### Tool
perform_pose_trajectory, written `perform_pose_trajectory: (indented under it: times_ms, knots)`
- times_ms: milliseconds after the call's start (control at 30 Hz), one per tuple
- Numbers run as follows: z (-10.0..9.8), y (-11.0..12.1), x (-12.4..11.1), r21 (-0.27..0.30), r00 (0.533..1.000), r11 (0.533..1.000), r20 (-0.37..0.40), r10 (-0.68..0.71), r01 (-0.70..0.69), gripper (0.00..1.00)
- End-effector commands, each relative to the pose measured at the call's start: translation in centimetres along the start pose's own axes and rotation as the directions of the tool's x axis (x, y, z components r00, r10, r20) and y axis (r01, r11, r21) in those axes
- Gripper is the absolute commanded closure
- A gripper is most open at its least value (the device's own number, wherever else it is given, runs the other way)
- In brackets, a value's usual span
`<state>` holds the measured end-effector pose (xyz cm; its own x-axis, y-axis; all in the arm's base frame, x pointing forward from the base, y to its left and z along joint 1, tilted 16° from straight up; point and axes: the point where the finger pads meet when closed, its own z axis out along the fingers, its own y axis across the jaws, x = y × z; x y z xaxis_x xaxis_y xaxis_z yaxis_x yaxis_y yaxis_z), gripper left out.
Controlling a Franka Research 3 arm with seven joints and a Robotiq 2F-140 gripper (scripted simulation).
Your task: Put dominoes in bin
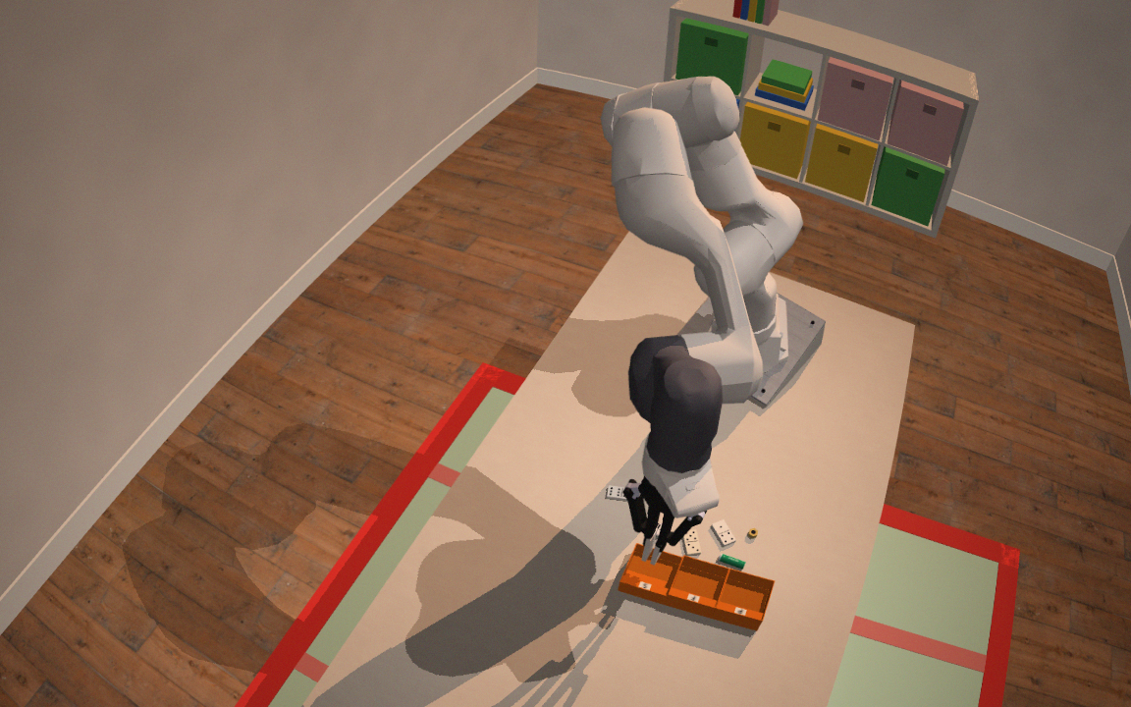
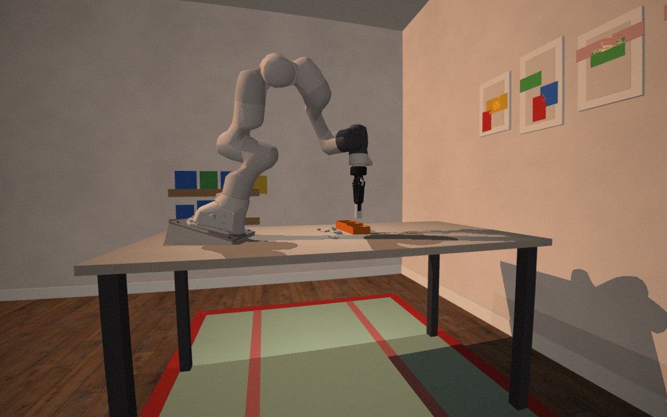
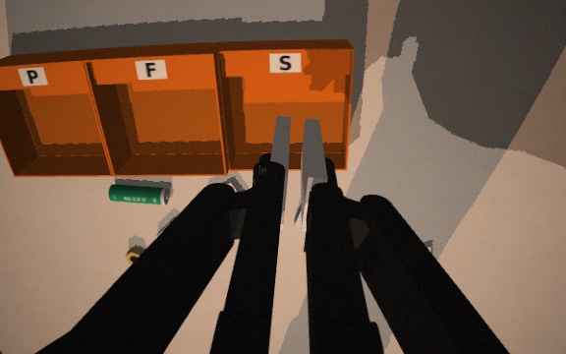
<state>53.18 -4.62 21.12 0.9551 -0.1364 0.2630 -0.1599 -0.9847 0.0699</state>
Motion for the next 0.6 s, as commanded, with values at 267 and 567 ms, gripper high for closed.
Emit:
perform_pose_trajectory:
  times_ms: [267, 567]
  knots:
    - [2.1, 0.0, 0.2, 0.002, 1.000, 1.000, -0.004, -0.005, 0.005, 0.95]
    - [3.9, 0.0, 0.2, 0.002, 1.000, 1.000, -0.004, -0.005, 0.005, 0.95]
